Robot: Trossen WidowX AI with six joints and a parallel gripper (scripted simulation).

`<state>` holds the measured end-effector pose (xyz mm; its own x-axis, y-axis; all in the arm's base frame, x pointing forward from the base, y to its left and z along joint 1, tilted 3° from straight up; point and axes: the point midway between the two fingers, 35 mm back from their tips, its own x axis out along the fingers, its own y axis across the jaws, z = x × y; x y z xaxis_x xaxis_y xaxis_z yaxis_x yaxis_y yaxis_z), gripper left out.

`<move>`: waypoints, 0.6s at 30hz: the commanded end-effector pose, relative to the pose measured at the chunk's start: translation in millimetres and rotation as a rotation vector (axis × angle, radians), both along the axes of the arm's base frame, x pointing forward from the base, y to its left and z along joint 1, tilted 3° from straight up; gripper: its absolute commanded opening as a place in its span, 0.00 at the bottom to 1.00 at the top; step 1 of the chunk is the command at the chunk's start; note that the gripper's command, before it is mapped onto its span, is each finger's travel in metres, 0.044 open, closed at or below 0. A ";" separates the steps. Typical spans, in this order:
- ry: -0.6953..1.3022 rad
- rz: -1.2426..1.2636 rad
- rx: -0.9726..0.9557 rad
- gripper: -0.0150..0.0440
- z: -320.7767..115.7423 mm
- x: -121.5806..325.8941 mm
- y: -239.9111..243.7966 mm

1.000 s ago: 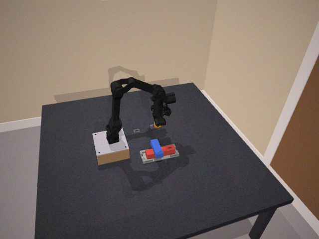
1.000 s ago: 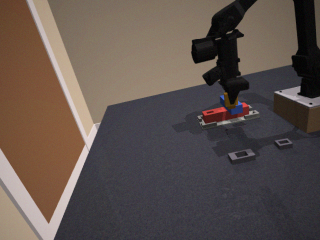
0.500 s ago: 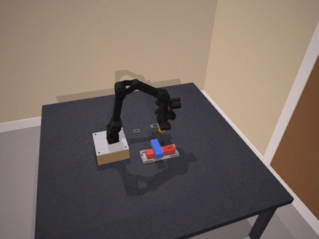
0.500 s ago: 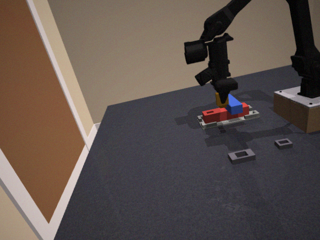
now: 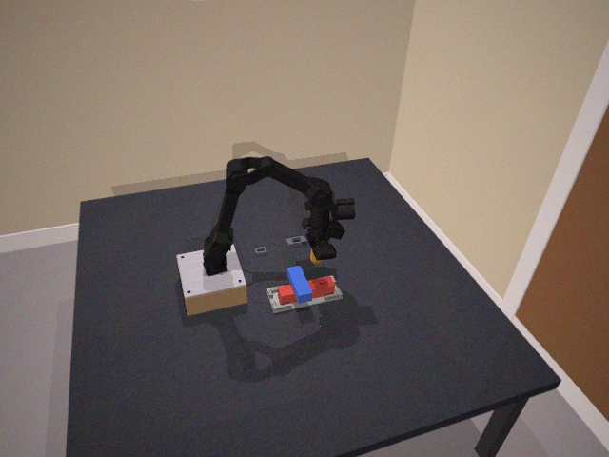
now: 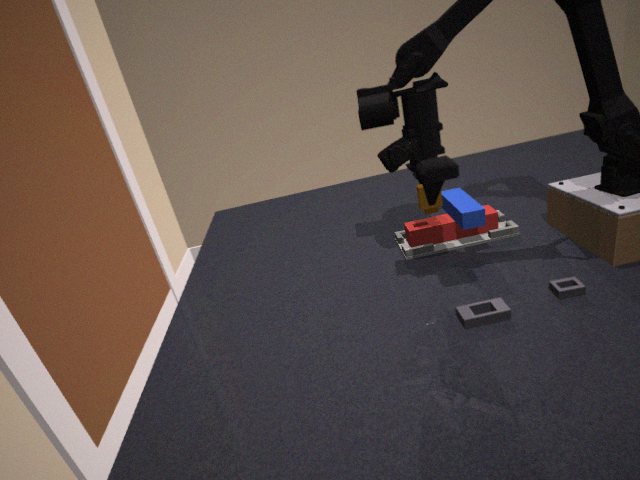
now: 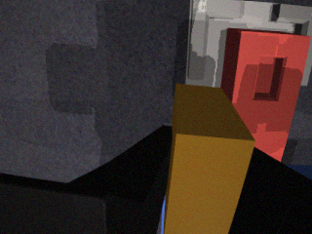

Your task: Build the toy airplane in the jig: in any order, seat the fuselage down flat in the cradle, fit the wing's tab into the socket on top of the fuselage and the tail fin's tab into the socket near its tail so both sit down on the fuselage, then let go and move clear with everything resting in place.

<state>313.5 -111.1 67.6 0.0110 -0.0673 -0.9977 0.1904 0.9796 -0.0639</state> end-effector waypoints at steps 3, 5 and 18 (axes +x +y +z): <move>-0.010 0.022 -0.001 0.25 -0.5 4.1 -21.2; -0.009 0.028 -0.001 0.25 -1.5 4.1 -27.7; -0.007 0.053 -0.001 0.36 -5.6 2.7 -55.2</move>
